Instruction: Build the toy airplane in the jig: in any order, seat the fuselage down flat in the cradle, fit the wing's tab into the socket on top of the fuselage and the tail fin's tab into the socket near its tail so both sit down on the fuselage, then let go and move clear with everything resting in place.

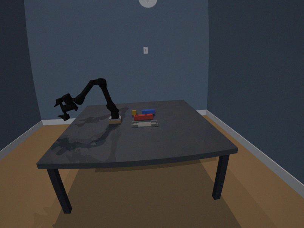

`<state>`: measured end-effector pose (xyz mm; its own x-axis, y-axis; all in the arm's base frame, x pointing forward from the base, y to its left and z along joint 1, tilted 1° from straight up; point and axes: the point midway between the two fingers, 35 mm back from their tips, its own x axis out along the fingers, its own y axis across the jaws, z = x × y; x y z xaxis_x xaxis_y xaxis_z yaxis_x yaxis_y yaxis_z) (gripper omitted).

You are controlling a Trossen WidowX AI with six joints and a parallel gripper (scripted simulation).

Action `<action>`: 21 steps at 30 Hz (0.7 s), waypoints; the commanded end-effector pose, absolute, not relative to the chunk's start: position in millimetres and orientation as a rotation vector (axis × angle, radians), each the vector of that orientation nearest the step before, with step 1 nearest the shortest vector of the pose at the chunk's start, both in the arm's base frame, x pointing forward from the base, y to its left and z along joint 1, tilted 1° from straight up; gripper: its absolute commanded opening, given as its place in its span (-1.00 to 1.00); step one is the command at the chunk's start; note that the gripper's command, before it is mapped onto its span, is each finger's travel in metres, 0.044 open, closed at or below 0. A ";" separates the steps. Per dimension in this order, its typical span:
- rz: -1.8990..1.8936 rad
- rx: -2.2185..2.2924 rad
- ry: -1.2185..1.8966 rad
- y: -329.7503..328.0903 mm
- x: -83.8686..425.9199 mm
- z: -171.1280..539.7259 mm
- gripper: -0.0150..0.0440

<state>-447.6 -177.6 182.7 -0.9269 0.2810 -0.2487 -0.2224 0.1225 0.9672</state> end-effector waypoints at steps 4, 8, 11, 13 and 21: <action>1.942 -0.044 2.003 -202.7 -435.9 180.4 1.00; 2.162 -0.311 1.891 -265.6 -397.1 174.1 1.00; 2.309 -0.487 1.798 -303.4 -365.5 169.7 1.00; 2.413 -0.612 1.722 -328.2 -340.3 166.6 1.00; 2.804 -1.074 1.347 -401.1 -227.9 154.4 1.00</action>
<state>-279.6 -374.3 156.3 -0.8467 -0.2854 -0.4492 -0.2465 -0.5377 0.8063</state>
